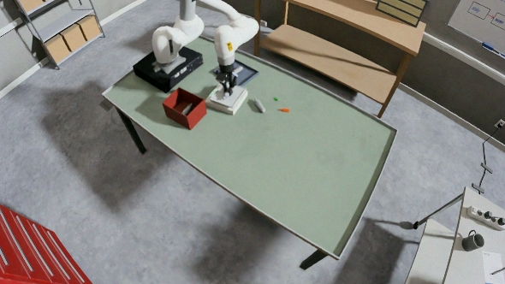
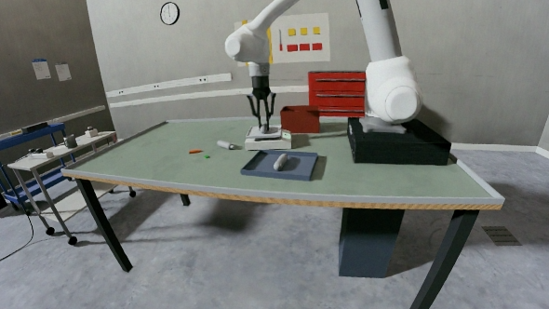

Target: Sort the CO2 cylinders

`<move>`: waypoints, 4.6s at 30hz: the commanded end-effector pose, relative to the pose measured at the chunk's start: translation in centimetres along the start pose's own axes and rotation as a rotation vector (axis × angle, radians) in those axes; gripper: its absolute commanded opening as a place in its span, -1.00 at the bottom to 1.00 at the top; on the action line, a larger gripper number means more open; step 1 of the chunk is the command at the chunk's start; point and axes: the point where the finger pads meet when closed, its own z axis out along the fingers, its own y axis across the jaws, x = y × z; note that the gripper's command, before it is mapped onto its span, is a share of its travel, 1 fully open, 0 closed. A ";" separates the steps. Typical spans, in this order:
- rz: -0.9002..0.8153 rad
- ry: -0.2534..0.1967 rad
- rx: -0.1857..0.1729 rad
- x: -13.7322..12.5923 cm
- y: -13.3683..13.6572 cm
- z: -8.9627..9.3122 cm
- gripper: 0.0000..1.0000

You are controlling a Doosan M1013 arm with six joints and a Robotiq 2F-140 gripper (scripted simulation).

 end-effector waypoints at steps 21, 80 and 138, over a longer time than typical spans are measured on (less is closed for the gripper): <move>0.000 0.000 0.001 0.0 0.0 -8.3 -0.80; 0.000 0.000 0.001 21.0 18.0 -9.8 -0.80; 0.000 0.000 0.001 21.0 18.0 -6.9 -0.20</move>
